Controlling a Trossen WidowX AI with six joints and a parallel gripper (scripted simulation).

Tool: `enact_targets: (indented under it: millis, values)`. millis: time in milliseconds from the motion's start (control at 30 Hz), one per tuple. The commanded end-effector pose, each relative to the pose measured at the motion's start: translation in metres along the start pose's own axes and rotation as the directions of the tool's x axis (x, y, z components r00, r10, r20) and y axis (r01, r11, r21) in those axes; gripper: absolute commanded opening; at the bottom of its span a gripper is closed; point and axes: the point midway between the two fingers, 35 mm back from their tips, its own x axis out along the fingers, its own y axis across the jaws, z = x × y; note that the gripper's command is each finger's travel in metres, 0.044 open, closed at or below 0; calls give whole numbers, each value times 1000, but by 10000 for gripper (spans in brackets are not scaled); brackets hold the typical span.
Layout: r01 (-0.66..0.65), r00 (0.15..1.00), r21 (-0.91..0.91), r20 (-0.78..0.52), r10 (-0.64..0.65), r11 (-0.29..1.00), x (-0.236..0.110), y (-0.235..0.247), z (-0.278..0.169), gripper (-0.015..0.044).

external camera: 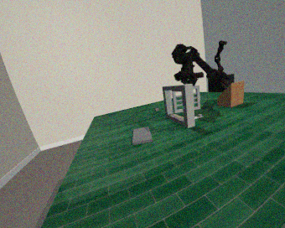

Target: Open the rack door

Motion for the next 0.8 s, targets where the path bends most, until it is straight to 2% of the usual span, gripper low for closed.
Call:
enact_targets:
  millis: [0,467,767]
  values:
    - [0,1000,-70,5,0,998,-1,-7,2,18]
    - [2,1000,-259,5,-1,966,-1,-31,11,18]
    - [3,1000,-267,5,-1,964,-1,-32,12,18]
